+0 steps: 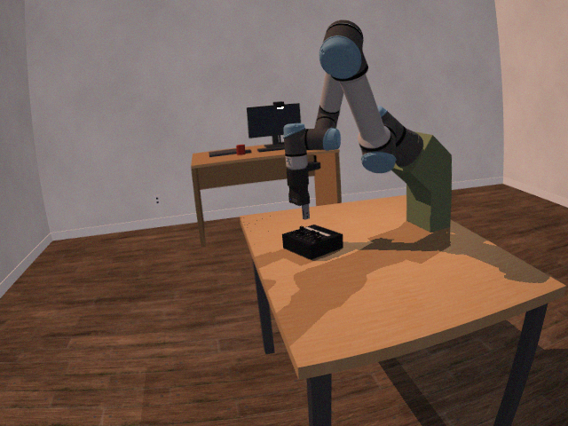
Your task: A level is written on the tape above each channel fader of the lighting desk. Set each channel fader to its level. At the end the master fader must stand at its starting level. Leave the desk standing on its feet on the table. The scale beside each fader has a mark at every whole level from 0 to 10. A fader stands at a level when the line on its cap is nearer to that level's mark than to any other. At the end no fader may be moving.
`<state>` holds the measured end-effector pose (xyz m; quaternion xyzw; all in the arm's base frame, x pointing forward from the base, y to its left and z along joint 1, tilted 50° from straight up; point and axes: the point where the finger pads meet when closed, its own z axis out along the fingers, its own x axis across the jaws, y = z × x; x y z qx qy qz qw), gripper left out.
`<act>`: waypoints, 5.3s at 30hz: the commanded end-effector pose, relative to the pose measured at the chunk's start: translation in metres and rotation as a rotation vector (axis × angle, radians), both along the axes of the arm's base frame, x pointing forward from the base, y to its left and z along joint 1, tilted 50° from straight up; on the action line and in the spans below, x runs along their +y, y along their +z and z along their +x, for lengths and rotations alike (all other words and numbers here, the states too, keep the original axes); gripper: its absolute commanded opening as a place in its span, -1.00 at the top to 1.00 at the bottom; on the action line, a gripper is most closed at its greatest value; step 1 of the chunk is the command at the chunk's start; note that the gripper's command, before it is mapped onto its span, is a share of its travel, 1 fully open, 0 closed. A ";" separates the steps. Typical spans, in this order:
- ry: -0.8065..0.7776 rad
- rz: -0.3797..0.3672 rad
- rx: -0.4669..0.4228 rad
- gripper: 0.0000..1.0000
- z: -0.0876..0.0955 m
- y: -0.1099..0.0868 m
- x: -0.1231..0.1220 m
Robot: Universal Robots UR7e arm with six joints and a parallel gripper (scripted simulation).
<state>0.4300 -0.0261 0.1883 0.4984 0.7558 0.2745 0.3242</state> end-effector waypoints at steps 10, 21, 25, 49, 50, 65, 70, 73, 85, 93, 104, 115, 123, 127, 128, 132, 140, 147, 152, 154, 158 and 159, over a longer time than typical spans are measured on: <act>0.000 -0.001 -0.001 1.00 0.008 -0.006 0.001; 0.000 -0.001 -0.001 1.00 0.012 -0.009 0.002; 0.000 -0.001 -0.001 1.00 0.013 -0.010 0.002; 0.000 -0.001 -0.001 1.00 0.014 -0.011 0.002; 0.000 -0.001 -0.001 1.00 0.014 -0.011 0.002; 0.000 -0.001 -0.001 1.00 0.014 -0.011 0.002; 0.000 -0.001 -0.001 1.00 0.014 -0.011 0.002; 0.000 -0.001 -0.001 1.00 0.014 -0.011 0.002; 0.000 -0.001 -0.001 1.00 0.017 -0.013 0.002; 0.000 -0.001 -0.001 1.00 0.021 -0.017 0.003; 0.000 -0.001 -0.001 1.00 0.023 -0.018 0.003; 0.000 -0.001 -0.001 1.00 0.023 -0.018 0.003; 0.000 -0.001 -0.001 1.00 0.023 -0.018 0.003; 0.000 -0.001 -0.001 1.00 0.024 -0.018 0.003; 0.000 -0.001 -0.001 1.00 0.024 -0.017 0.003; 0.000 -0.001 -0.001 1.00 0.024 -0.017 0.004; 0.000 -0.001 -0.001 1.00 0.026 -0.015 0.005; 0.000 -0.001 -0.001 1.00 0.028 -0.013 0.006; 0.000 -0.001 -0.001 1.00 0.029 -0.011 0.007; 0.000 -0.001 -0.001 1.00 0.030 -0.010 0.007; 0.000 -0.001 -0.001 1.00 0.031 -0.008 0.008; 0.000 -0.001 -0.001 1.00 0.032 -0.007 0.008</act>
